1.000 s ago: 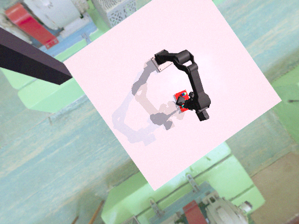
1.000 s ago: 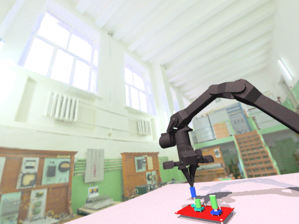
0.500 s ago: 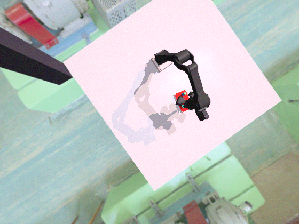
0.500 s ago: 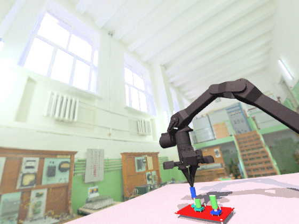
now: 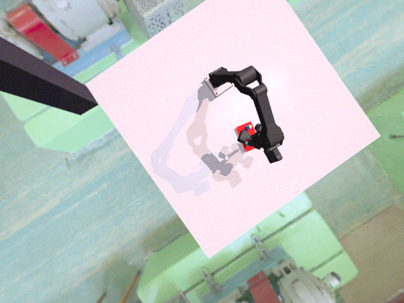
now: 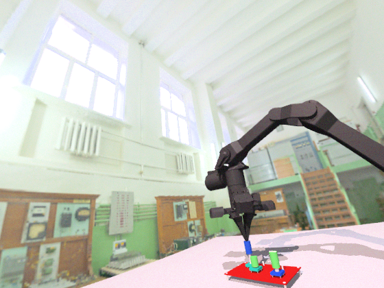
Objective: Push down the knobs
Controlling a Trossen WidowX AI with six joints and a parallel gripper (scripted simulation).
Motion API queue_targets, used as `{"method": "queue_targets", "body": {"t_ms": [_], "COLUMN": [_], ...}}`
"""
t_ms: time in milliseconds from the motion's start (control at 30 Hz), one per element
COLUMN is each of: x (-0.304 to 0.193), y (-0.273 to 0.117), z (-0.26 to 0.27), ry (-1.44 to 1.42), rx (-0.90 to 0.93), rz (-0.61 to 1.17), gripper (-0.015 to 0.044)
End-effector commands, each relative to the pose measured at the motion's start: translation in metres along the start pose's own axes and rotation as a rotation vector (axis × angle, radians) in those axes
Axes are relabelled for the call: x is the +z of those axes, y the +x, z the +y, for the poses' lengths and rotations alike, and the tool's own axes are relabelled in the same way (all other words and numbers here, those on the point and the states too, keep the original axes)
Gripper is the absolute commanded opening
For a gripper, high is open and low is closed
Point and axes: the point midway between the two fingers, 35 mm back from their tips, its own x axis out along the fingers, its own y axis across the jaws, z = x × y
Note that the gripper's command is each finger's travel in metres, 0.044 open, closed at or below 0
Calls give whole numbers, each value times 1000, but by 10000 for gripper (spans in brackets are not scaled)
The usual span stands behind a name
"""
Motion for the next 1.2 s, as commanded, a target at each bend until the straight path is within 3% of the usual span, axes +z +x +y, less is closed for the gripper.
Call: {"method": "queue_targets", "body": {"t_ms": [0,1167], "x": [-1,-1], "y": [12,30], "z": [-1,-1], "ry": [-4,-4], "rx": [10,10], "rz": [-5,-5], "gripper": [0,0]}}
